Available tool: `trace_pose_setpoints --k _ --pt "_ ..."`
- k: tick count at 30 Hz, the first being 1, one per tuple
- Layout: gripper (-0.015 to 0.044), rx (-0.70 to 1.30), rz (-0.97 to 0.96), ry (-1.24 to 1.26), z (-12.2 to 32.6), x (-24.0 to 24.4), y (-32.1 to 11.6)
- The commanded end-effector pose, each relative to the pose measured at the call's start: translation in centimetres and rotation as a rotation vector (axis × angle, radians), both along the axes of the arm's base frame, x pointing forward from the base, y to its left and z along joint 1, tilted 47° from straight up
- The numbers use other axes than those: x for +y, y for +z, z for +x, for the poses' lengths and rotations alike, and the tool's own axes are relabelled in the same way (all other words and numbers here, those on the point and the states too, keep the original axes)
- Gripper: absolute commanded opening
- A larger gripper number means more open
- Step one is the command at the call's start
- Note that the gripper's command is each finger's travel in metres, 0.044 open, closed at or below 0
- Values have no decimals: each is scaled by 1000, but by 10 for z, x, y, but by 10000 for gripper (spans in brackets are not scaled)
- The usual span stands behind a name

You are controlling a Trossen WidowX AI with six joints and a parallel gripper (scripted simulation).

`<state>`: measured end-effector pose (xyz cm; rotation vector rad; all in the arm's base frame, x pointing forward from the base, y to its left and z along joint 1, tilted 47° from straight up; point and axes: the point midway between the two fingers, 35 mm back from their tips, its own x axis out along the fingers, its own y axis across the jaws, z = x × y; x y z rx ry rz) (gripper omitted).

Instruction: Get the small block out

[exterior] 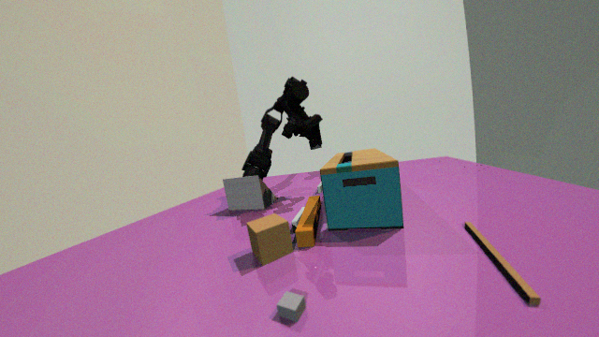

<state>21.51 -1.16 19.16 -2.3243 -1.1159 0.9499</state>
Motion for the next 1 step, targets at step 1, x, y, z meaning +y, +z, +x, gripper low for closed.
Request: trace_pose_setpoints --k 1 --pt "0 1 5 -2 0 0 1"
